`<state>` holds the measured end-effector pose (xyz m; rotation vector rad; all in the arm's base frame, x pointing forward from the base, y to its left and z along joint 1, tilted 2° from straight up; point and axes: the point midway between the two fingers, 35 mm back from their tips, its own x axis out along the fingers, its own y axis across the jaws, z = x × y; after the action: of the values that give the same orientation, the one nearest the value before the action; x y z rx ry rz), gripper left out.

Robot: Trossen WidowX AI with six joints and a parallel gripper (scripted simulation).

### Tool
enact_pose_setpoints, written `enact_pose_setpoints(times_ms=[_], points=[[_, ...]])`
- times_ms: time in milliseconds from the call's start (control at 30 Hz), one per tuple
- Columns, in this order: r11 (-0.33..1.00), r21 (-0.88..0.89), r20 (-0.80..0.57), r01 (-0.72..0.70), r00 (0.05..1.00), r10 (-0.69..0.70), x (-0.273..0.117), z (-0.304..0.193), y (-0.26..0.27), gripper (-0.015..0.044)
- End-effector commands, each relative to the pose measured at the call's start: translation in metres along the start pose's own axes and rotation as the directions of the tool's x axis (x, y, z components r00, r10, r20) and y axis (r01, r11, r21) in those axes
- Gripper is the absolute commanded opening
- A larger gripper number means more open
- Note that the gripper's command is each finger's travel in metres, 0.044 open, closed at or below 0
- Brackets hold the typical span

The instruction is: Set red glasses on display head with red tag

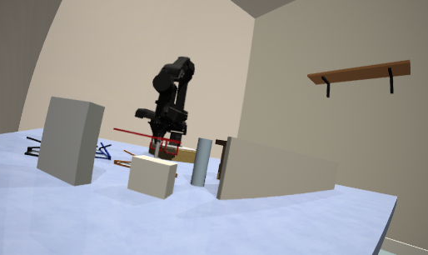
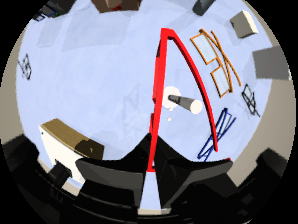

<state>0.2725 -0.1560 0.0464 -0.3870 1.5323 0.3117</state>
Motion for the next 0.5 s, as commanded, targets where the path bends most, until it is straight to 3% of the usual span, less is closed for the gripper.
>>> enact_pose_setpoints(times_ms=[0,467], points=[[1.000,0.001,0.001,-0.001,1.000,0.001,0.0004,-0.0027,0.0043,0.0000],[1.000,0.001,0.001,-0.002,1.000,0.002,0.0005,-0.0068,0.0101,0.0000]])
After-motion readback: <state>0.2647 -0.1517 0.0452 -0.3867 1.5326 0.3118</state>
